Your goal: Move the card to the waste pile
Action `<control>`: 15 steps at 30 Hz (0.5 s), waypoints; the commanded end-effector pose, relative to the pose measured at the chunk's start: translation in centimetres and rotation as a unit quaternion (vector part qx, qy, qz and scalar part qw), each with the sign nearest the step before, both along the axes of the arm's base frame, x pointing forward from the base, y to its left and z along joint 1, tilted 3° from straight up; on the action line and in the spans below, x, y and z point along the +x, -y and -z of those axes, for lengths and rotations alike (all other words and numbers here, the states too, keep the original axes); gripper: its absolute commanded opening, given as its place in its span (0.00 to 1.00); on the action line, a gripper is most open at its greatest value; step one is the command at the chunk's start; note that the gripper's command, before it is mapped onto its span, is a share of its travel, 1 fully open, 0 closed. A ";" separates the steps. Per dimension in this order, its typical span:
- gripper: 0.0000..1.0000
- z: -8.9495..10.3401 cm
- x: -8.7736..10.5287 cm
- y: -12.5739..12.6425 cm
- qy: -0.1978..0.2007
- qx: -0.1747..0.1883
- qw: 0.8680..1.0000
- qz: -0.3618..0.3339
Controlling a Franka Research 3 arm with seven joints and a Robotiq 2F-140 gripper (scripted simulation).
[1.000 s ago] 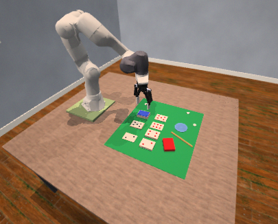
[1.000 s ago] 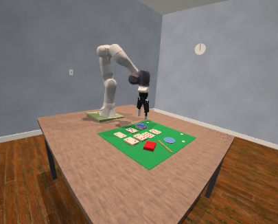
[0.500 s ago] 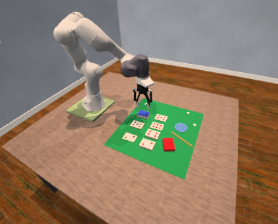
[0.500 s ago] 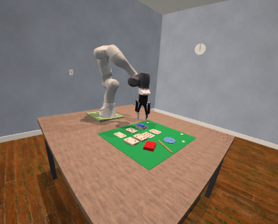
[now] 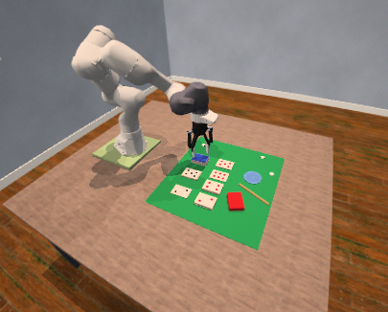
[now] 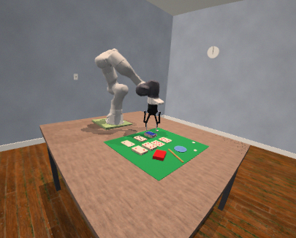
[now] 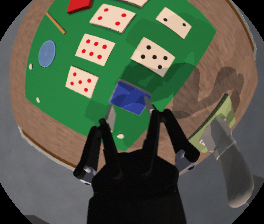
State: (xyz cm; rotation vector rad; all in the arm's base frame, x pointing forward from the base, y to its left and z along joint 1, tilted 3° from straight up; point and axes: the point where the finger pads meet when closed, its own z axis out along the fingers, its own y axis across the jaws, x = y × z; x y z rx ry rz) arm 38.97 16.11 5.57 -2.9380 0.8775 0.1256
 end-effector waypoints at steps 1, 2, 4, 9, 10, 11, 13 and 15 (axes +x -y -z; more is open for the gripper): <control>0.50 0.4 0.1 0.5 0.013 -0.003 0.993 -0.121; 0.50 0.4 0.1 0.5 0.013 -0.003 0.993 -0.121; 0.50 0.6 0.1 0.5 0.020 -0.002 0.983 -0.183; 0.50 0.9 0.1 0.5 0.031 0.000 0.963 -0.268; 0.50 0.9 0.1 0.5 0.033 0.000 0.958 -0.284; 0.50 0.9 0.1 0.5 0.035 0.000 0.953 -0.300; 0.50 0.9 0.1 0.5 0.038 -0.001 0.942 -0.332; 0.50 0.9 0.1 0.5 0.041 -0.003 0.931 -0.363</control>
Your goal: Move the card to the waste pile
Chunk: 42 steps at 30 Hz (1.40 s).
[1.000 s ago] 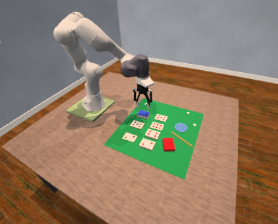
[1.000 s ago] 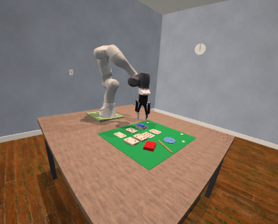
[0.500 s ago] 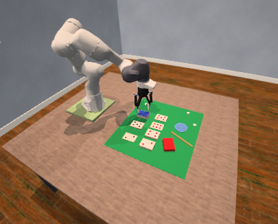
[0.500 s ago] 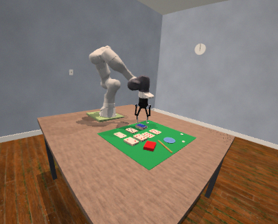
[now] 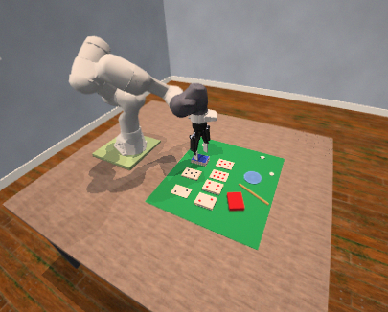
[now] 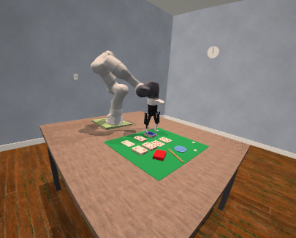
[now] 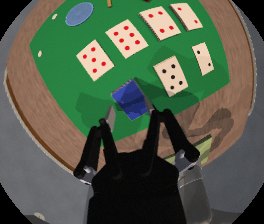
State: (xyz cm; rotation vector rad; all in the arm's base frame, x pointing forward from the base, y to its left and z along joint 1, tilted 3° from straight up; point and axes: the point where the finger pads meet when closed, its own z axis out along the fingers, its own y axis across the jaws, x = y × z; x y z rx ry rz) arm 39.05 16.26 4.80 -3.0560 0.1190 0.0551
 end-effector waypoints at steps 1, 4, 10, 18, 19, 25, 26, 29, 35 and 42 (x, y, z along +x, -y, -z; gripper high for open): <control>0.50 0.2 0.0 0.6 0.013 -0.013 0.990 -0.138; 0.50 0.2 0.0 0.6 0.015 -0.014 0.988 -0.154; 0.50 0.2 0.0 0.6 0.017 -0.016 0.984 -0.177; 0.50 0.2 0.0 0.6 0.017 -0.016 0.984 -0.177; 0.50 0.2 0.0 0.6 0.017 -0.016 0.984 -0.177; 0.50 0.2 0.0 0.6 0.017 -0.016 0.984 -0.177; 0.50 0.2 0.0 0.6 0.017 -0.016 0.984 -0.177; 0.50 0.2 0.0 0.6 0.017 -0.016 0.984 -0.177; 0.50 0.2 0.0 0.6 0.017 -0.016 0.984 -0.177; 0.50 0.2 0.0 0.6 0.017 -0.016 0.984 -0.177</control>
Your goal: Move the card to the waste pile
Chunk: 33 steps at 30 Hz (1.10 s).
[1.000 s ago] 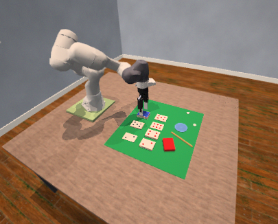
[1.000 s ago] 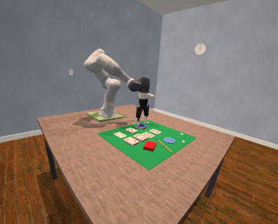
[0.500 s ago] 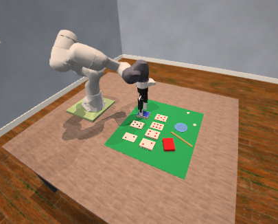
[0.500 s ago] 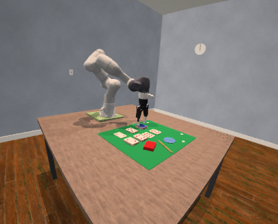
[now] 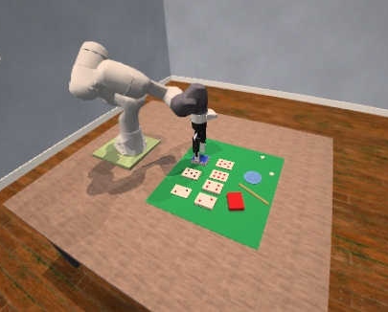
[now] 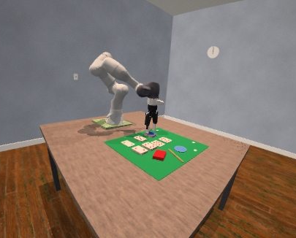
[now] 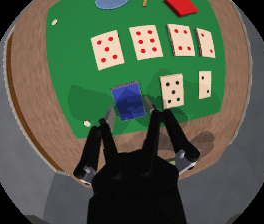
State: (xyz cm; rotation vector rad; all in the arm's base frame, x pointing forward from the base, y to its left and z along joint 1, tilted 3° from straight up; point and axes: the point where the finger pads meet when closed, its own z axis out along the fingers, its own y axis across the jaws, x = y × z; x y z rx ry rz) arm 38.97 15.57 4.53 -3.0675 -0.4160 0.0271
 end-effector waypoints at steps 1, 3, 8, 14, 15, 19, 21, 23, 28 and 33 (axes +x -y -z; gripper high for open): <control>0.50 -0.1 0.1 0.0 0.002 -0.001 1.000 -0.004; 0.50 -0.1 0.1 0.0 0.002 -0.001 1.000 -0.004; 0.50 -0.1 0.1 0.0 0.002 -0.001 1.000 -0.004; 0.50 -0.1 0.1 0.0 0.002 -0.001 1.000 -0.004; 0.50 -0.1 0.1 0.0 0.002 -0.001 1.000 -0.004; 0.50 -0.1 0.1 0.0 0.002 -0.001 1.000 -0.004; 0.50 -0.1 0.1 0.0 0.002 -0.001 1.000 -0.004; 0.50 -0.1 0.1 0.0 0.002 -0.001 1.000 -0.004; 0.50 -0.1 0.1 0.0 0.002 -0.001 1.000 -0.004; 0.42 -0.1 0.1 0.0 0.002 -0.001 1.000 -0.004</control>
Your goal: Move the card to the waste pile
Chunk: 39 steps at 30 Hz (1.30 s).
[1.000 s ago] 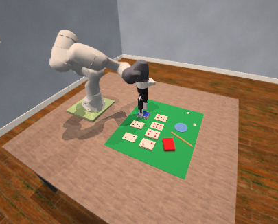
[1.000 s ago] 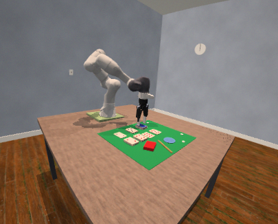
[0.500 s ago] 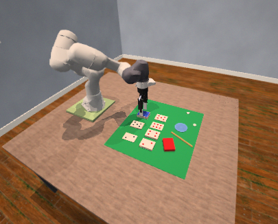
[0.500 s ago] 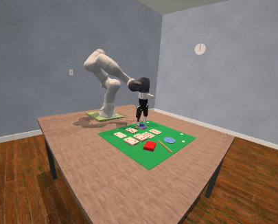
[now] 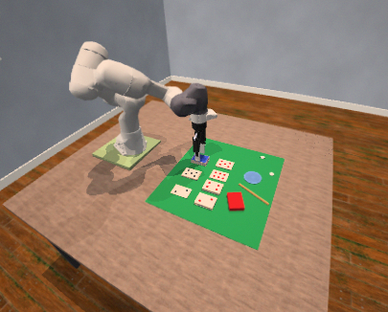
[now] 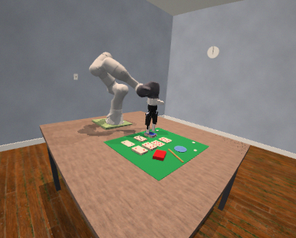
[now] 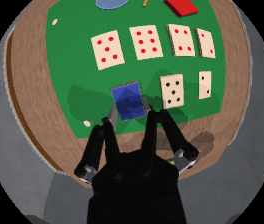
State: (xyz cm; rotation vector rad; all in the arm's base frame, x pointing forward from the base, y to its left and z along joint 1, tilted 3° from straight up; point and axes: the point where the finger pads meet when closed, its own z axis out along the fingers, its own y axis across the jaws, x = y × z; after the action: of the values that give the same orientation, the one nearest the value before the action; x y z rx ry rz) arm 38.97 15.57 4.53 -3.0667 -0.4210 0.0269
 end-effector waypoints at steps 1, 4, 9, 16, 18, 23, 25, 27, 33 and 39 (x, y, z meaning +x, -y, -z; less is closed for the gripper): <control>0.42 -0.1 0.1 0.0 0.001 -0.001 1.000 -0.003; 0.42 -0.1 0.1 0.0 0.001 -0.001 1.000 -0.003; 0.42 -0.1 0.1 0.0 0.001 -0.001 1.000 -0.003; 0.42 -0.1 0.1 0.0 0.001 -0.001 1.000 -0.003; 0.42 -0.1 0.1 0.0 0.001 -0.001 1.000 -0.003; 0.42 -0.1 0.1 0.0 0.001 -0.001 1.000 -0.003; 0.50 -0.1 0.1 0.0 0.001 -0.001 1.000 -0.003; 0.50 -0.1 0.1 0.0 0.001 -0.001 1.000 -0.003; 0.50 -0.1 0.1 0.0 0.001 -0.001 1.000 -0.003; 0.50 -0.1 0.1 0.0 0.001 -0.001 1.000 -0.003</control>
State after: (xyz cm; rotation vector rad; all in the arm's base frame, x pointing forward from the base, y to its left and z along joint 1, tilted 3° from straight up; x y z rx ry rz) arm 38.97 15.58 4.53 -3.0667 -0.4213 0.0269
